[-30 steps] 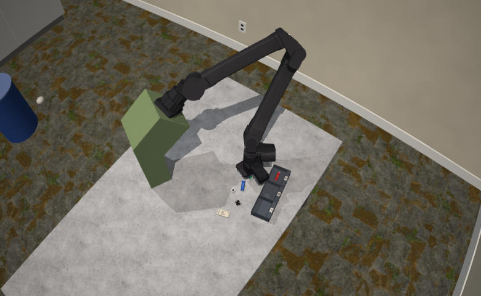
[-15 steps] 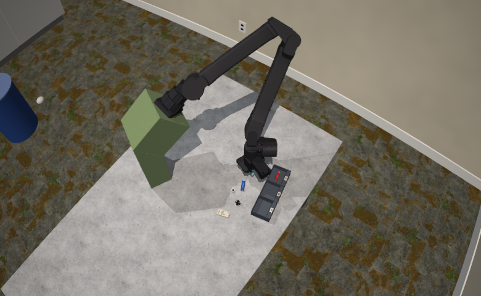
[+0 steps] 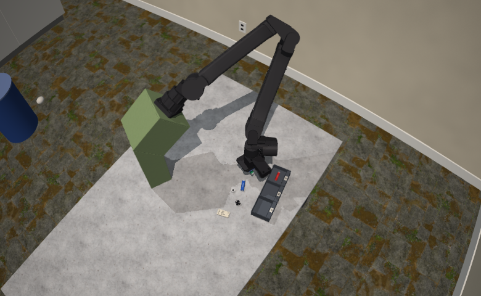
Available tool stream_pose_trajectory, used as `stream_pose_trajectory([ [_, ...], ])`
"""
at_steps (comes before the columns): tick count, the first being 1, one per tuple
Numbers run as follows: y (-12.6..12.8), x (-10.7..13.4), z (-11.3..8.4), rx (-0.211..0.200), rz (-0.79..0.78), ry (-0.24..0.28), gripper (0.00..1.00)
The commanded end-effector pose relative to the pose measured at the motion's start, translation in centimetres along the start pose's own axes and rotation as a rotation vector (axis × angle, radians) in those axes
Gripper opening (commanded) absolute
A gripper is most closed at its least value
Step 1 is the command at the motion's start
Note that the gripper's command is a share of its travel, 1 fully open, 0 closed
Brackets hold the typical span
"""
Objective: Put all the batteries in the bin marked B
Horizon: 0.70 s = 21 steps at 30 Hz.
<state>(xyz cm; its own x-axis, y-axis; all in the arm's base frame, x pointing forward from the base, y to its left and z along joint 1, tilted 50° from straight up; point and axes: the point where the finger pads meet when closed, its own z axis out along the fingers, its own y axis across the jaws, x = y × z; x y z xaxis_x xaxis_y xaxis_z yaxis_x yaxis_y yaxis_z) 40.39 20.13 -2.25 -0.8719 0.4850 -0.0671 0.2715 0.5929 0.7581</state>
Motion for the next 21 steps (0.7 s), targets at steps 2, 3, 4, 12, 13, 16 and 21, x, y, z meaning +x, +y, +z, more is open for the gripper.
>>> stream_pose_trajectory([
  [2,0.88,-0.68,-0.75,-0.013,-0.013,-0.017,0.09],
  [3,0.96,-0.76,-0.75,-0.014,-0.014,-0.018,0.09],
  [4,1.06,-0.84,-0.75,-0.016,-0.015,-0.019,0.09],
  [12,1.07,-0.84,-0.86,-0.015,-0.013,-0.019,0.09],
  [13,1.11,-0.88,-0.86,-0.015,-0.014,-0.019,0.09],
  [16,1.12,-0.89,-0.86,-0.014,-0.013,-0.019,0.09],
  [21,1.11,-0.90,-0.91,-0.013,-0.012,-0.019,0.09],
])
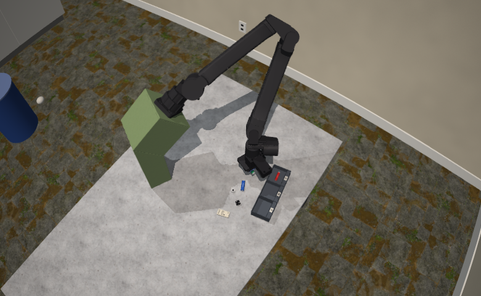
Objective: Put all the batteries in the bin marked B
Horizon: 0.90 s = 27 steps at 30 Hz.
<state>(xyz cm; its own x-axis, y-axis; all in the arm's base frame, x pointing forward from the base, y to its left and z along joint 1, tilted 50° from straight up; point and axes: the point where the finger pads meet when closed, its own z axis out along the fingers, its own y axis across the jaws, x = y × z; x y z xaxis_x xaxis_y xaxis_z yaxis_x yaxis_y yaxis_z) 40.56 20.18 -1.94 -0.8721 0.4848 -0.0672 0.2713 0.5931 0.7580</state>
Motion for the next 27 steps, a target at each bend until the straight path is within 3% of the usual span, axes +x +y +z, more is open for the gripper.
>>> stream_pose_trajectory([
  [1,0.74,-0.71,-0.82,-0.013,-0.011,-0.018,0.09],
  [27,0.99,-1.09,-0.94,-0.016,-0.012,-0.024,0.09],
])
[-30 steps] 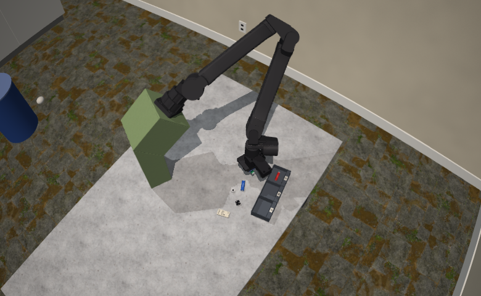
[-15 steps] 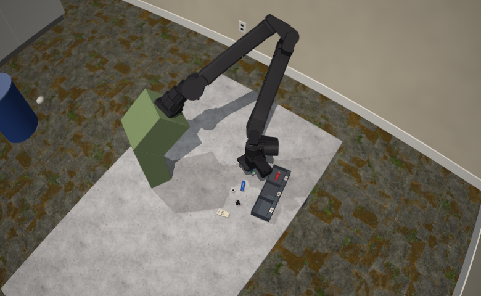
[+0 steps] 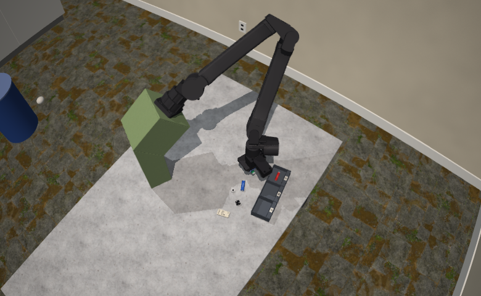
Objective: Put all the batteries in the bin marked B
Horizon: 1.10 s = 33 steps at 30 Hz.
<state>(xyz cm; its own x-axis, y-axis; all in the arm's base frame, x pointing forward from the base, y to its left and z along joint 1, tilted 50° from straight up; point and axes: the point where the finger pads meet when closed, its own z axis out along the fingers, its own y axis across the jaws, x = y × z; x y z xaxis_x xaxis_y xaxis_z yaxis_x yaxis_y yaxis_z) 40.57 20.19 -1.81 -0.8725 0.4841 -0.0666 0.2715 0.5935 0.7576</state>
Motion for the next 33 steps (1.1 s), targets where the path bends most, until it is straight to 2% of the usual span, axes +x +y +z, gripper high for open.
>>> stream_pose_trajectory([
  [1,0.88,-1.07,-0.87,-0.017,-0.012,-0.025,0.09],
  [33,0.86,-1.29,-0.99,-0.017,-0.009,-0.028,0.09],
])
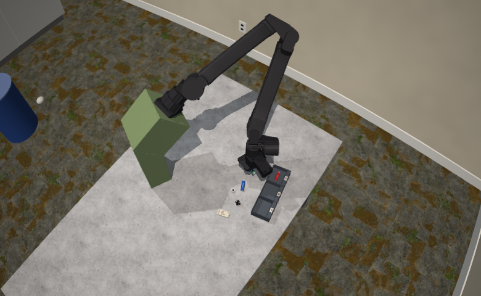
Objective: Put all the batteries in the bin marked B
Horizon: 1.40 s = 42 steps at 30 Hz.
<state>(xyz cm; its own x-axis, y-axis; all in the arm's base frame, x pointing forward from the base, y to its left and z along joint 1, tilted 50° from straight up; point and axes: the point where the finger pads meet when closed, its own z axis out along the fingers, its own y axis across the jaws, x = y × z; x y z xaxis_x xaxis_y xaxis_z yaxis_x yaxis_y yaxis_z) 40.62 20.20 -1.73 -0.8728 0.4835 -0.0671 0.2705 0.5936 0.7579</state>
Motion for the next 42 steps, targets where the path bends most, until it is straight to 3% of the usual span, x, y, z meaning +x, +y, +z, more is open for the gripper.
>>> stream_pose_trajectory([
  [1,0.78,-1.25,-0.97,-0.016,-0.008,-0.028,0.09],
  [42,0.52,-1.05,-1.03,-0.015,-0.007,-0.028,0.09],
])
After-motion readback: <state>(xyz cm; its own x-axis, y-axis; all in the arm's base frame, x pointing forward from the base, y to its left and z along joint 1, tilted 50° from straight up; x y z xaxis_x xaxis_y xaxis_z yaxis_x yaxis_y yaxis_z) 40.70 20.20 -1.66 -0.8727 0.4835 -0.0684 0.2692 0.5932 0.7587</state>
